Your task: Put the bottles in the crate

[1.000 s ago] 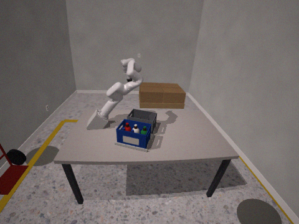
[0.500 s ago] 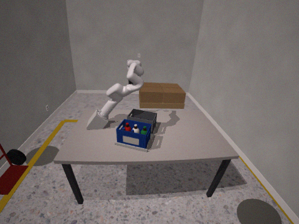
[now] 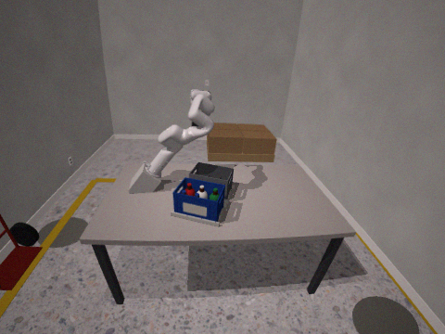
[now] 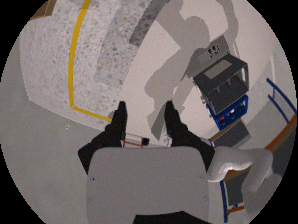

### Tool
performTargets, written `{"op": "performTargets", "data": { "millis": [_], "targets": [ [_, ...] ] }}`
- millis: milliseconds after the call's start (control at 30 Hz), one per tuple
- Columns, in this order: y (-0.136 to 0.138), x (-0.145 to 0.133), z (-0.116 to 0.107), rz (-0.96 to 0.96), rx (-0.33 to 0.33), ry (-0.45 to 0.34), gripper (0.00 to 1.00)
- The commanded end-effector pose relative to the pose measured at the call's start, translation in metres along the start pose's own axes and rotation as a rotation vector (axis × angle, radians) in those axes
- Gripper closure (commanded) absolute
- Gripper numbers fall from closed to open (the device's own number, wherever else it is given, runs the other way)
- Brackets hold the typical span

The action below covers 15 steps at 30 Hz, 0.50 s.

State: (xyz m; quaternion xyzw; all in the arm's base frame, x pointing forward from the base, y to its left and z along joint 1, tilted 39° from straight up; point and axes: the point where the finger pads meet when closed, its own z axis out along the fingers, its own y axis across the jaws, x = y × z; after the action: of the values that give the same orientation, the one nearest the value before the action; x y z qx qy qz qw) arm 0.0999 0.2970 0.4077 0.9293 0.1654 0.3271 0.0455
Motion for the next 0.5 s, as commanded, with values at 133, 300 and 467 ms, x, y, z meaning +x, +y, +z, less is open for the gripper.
{"op": "performTargets", "data": {
  "millis": [133,300,467],
  "targets": [
    [0.000,0.001,-0.001,0.002,0.003,0.000,0.35],
    [0.013,0.006,0.003,0.102,0.003,0.000,0.35],
    [0.036,0.015,0.010,0.268,0.003,0.000,0.35]
  ]
}}
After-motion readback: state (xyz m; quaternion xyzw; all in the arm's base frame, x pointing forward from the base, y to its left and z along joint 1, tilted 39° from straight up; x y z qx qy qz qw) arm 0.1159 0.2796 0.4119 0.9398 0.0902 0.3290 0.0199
